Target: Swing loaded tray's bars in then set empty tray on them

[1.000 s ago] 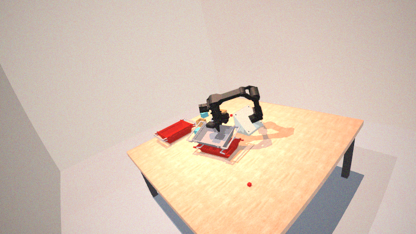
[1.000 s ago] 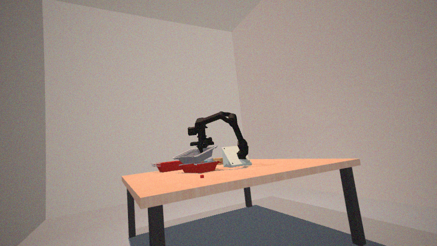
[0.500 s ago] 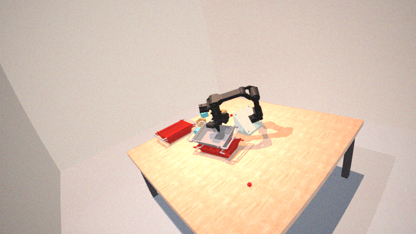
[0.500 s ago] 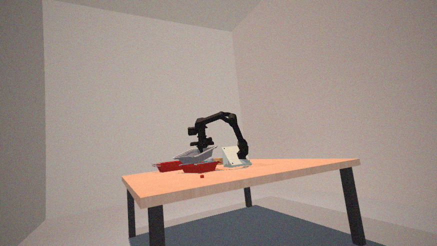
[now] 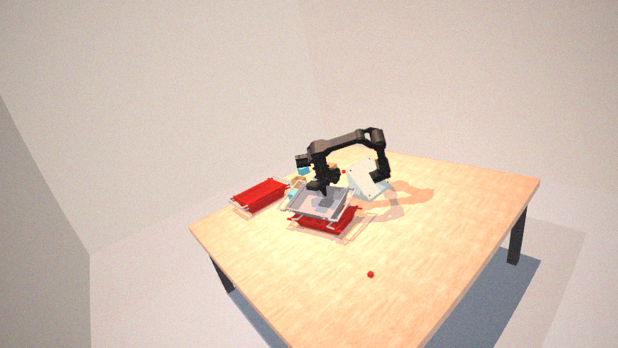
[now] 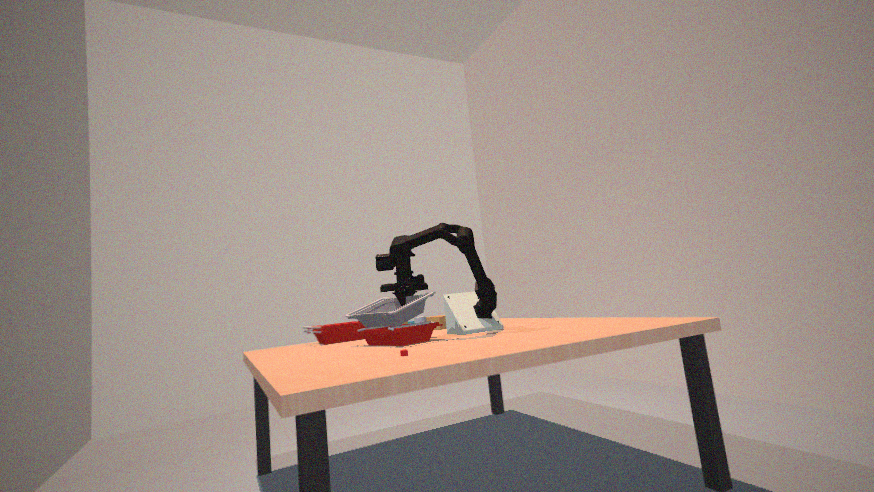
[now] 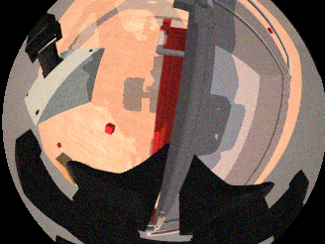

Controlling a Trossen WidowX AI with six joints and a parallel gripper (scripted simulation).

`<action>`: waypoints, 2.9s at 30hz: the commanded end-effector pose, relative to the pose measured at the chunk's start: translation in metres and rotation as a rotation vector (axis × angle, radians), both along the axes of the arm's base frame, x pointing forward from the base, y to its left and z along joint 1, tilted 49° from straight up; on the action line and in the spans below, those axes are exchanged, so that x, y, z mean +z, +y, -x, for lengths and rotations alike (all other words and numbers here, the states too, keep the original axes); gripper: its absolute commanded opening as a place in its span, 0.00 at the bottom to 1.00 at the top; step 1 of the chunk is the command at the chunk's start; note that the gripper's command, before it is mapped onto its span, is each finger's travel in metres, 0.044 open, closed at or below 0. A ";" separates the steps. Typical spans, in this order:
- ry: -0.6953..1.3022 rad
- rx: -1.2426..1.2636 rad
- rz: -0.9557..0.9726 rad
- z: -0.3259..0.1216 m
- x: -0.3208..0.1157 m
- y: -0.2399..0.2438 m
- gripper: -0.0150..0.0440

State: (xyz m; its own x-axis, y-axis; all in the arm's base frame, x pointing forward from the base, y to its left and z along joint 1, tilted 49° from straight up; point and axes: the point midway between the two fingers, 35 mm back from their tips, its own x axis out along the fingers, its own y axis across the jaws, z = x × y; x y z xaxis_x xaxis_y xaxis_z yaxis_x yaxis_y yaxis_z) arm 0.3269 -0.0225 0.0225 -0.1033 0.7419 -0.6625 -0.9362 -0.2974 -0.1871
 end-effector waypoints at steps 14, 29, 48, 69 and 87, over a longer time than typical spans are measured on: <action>0.019 0.023 0.005 0.010 -0.006 0.010 0.25; 0.019 0.023 0.005 0.010 -0.006 0.010 0.25; 0.019 0.023 0.005 0.010 -0.006 0.010 0.25; 0.004 0.001 0.000 0.007 -0.004 0.006 0.25; 0.019 0.023 0.005 0.015 -0.009 0.015 0.25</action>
